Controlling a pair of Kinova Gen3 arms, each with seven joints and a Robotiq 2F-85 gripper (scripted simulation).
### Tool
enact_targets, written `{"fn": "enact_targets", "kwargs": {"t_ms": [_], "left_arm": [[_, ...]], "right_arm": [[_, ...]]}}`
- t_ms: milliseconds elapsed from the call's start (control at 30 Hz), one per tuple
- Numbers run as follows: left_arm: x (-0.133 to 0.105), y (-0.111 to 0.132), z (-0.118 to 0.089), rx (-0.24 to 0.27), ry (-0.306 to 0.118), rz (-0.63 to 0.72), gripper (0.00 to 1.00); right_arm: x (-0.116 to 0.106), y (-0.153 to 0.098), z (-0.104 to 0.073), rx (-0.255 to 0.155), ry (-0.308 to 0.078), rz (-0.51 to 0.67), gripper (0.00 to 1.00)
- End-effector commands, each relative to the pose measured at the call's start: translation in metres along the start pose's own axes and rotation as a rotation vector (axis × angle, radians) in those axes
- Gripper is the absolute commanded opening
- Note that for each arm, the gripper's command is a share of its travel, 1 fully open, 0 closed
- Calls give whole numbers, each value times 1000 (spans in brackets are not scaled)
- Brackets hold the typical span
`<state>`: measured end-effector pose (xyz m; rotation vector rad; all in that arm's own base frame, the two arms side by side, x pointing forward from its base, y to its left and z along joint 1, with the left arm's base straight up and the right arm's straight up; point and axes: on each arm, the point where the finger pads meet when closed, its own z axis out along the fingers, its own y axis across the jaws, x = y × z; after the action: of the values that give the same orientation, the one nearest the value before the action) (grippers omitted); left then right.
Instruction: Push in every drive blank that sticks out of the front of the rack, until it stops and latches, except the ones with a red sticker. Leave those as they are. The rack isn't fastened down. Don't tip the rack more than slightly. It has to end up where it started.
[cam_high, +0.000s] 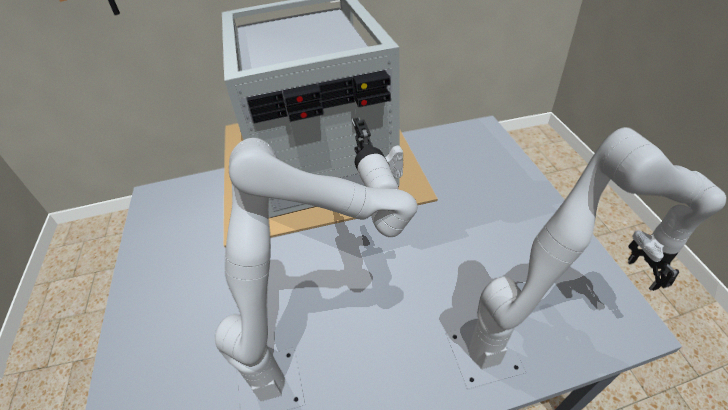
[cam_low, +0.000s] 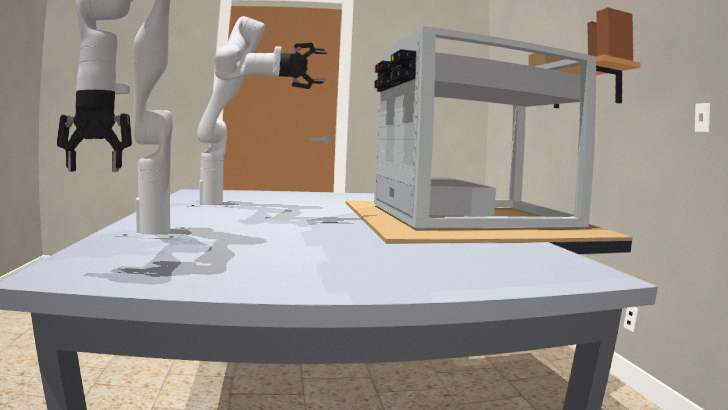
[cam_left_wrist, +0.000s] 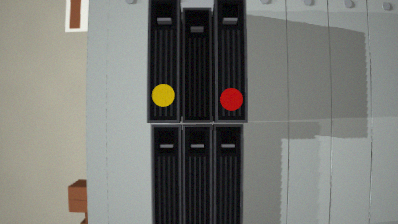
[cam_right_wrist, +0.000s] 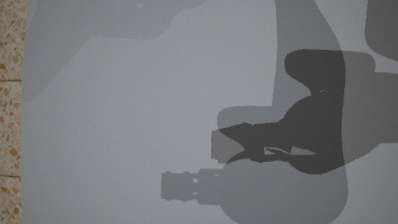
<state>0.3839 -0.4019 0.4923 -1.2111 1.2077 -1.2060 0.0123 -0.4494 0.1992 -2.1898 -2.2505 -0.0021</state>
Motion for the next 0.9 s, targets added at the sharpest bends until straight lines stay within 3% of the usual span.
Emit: {"fn": "enact_targets", "kwargs": {"t_ms": [0,867], "left_arm": [[0,-1,0,1,0,-1,1000],[7,-2,3,1,0,-1,1000]], "right_arm": [[0,0,-1,0,-2,0,1000],[0,0,-1,0,-2,0,1000]]}}
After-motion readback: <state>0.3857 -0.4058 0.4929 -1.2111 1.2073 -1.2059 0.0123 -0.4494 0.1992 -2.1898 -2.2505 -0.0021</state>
